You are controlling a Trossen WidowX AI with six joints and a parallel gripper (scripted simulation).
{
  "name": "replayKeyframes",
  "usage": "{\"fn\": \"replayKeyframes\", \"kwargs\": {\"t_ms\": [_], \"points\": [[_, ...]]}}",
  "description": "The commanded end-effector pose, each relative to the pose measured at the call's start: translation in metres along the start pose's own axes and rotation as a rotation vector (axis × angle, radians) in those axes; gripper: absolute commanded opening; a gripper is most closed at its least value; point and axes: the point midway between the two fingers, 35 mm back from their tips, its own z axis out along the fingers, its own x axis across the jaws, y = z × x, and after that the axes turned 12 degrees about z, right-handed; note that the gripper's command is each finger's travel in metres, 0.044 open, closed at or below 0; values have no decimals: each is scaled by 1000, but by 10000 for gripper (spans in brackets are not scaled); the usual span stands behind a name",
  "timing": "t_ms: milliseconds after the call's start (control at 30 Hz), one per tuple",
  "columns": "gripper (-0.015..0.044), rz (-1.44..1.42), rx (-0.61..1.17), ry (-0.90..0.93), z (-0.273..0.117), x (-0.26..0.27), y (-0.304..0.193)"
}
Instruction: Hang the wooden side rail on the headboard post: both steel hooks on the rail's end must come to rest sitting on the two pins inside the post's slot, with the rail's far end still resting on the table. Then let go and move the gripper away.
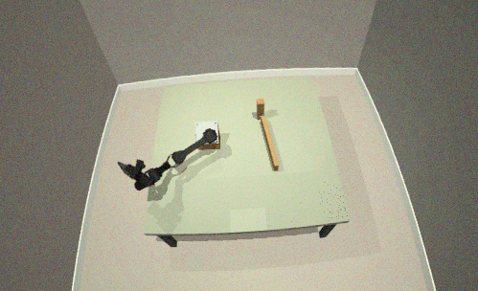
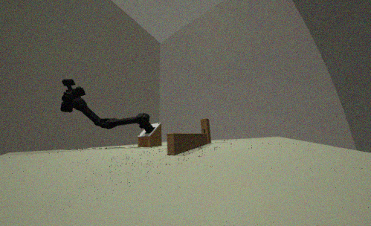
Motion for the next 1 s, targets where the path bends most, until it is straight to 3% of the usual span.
{"fn": "replayKeyframes", "kwargs": {"t_ms": [0,467,967], "points": [[426,12,2,3,0,2,0],[440,949,223,193,-17,185,28],[440,1788,619,414,-62,357,128]]}}
